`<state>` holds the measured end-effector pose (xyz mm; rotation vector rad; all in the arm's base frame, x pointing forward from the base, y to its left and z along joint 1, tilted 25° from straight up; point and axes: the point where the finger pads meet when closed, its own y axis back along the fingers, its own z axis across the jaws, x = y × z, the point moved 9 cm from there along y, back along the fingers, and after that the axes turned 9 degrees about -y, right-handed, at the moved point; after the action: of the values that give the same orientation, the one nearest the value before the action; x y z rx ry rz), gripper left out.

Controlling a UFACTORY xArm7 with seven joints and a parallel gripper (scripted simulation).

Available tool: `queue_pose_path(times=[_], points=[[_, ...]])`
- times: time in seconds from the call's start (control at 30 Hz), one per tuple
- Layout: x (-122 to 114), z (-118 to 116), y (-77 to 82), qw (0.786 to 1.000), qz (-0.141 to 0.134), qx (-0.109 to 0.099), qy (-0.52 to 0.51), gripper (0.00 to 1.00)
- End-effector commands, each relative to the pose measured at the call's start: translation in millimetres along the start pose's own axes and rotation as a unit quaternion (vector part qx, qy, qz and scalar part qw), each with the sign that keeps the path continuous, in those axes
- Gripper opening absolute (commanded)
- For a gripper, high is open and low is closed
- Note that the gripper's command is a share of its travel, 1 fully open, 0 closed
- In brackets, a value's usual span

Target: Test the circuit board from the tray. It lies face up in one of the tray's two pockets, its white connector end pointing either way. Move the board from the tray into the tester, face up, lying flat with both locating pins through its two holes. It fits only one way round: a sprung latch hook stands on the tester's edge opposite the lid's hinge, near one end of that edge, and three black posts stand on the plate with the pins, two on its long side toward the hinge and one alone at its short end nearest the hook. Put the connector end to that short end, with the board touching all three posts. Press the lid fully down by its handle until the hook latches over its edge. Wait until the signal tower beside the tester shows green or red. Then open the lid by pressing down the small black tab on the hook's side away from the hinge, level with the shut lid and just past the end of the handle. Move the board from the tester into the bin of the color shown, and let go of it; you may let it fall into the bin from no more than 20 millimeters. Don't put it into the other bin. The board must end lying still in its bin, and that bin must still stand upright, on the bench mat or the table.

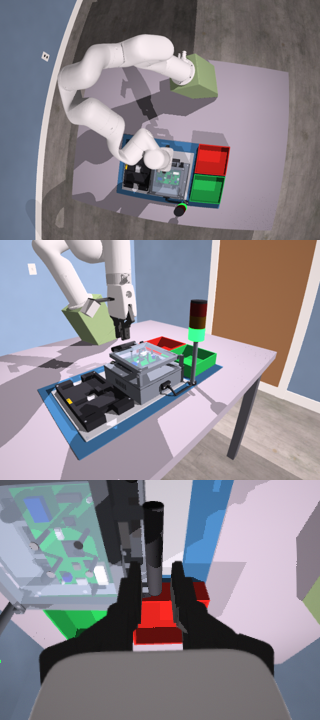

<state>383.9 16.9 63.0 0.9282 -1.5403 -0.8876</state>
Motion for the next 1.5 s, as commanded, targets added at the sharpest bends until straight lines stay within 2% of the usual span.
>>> queue_pose_path(times=[0.0,0.47,1.1,1.47], points=[[-1,-1,0.4,1.0,-0.001,0.002,0.0,0.27],[-1,-2,-13.0,1.0,-0.001,0.002,0.0,0.27],[-1,-2,-16.9,1.0,-0.001,0.002,0.0,0.27],[-1,-2,-37.9,1.0,-0.001,0.002,0.0,0.27]])
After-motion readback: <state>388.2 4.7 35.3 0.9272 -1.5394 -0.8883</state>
